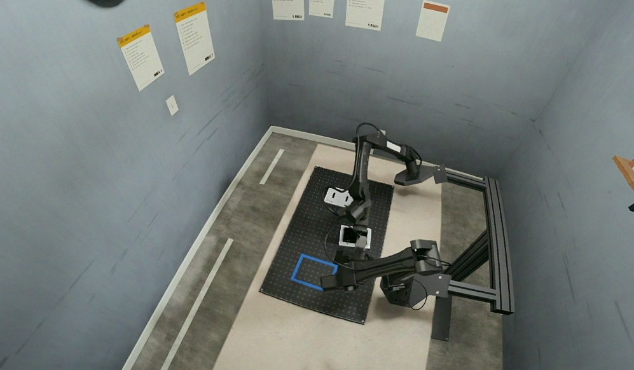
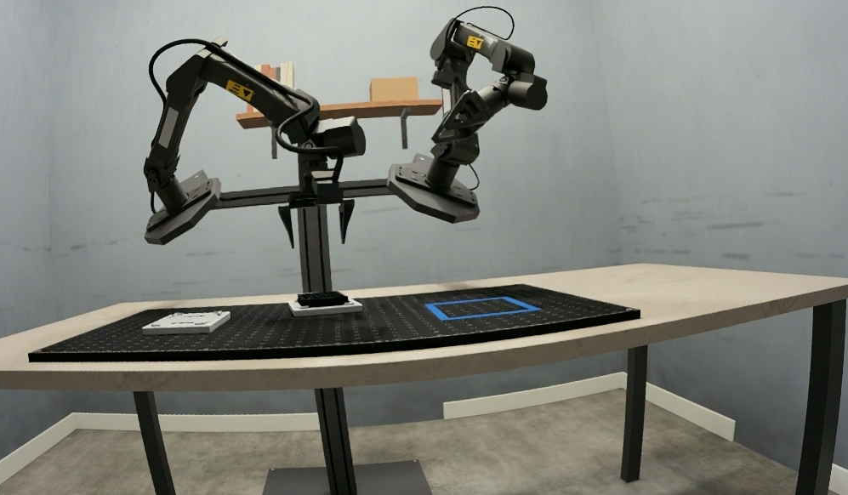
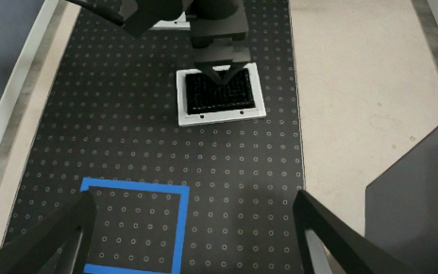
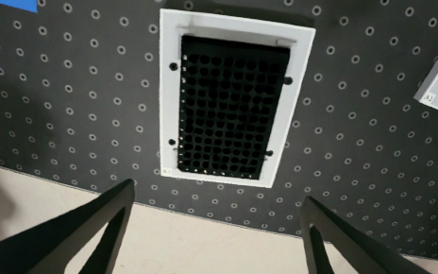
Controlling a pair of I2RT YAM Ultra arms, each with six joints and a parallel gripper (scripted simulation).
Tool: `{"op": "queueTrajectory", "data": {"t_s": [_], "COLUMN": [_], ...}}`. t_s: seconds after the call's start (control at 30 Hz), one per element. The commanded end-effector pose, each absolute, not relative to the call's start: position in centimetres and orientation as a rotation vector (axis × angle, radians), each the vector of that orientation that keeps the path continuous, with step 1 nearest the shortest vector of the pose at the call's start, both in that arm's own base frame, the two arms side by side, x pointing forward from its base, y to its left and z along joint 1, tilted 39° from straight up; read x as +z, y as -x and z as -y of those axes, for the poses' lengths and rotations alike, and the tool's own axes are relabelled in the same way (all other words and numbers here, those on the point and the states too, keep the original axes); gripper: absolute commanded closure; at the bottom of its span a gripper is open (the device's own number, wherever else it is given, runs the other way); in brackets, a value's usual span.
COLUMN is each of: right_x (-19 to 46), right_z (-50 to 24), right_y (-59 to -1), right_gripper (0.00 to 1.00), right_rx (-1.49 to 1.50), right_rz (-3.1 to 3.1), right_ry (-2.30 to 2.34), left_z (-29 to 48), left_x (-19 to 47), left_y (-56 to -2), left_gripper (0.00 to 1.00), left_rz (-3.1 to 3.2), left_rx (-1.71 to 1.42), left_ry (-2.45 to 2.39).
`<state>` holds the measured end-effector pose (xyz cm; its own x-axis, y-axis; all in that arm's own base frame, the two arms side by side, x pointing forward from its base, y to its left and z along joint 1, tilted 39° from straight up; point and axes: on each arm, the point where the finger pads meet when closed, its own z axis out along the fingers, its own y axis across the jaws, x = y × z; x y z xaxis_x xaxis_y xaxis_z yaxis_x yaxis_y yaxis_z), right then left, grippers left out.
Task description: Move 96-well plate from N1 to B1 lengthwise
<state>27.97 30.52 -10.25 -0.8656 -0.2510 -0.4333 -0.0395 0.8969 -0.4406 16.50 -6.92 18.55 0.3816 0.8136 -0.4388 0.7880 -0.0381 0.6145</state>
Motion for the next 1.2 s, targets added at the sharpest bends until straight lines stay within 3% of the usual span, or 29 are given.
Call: {"op": "queueTrajectory", "data": {"t_s": [0.0, 0.2, 0.6, 1.17], "right_x": [-9.2, -8.8, -2.5, 5.0], "right_z": [-31.3, -31.0, -23.2, -13.4], "right_y": [-27.8, -28.3, -30.3, -32.2], "right_gripper": [0.00, 0.00, 0.00, 0.00], "right_rx": [-0.568, -0.544, -0.521, -0.469], "right_rz": [-2.545, -2.515, -2.360, -2.219], "right_ry": [0.213, 0.223, 0.232, 0.288], "left_z": [6.7, 5.0, -0.2, 2.7], "left_x": [19.3, 17.7, 10.7, 3.2], "left_y": [-17.1, -19.5, -32.6, -38.9], "left_gripper": [0.00, 0.00, 0.00, 0.00], "left_rz": [-1.397, -1.486, -1.890, -2.063], "left_rx": [0.061, 0.129, 0.436, 0.615], "left_ry": [-1.793, -1.801, -1.543, -1.045]}}
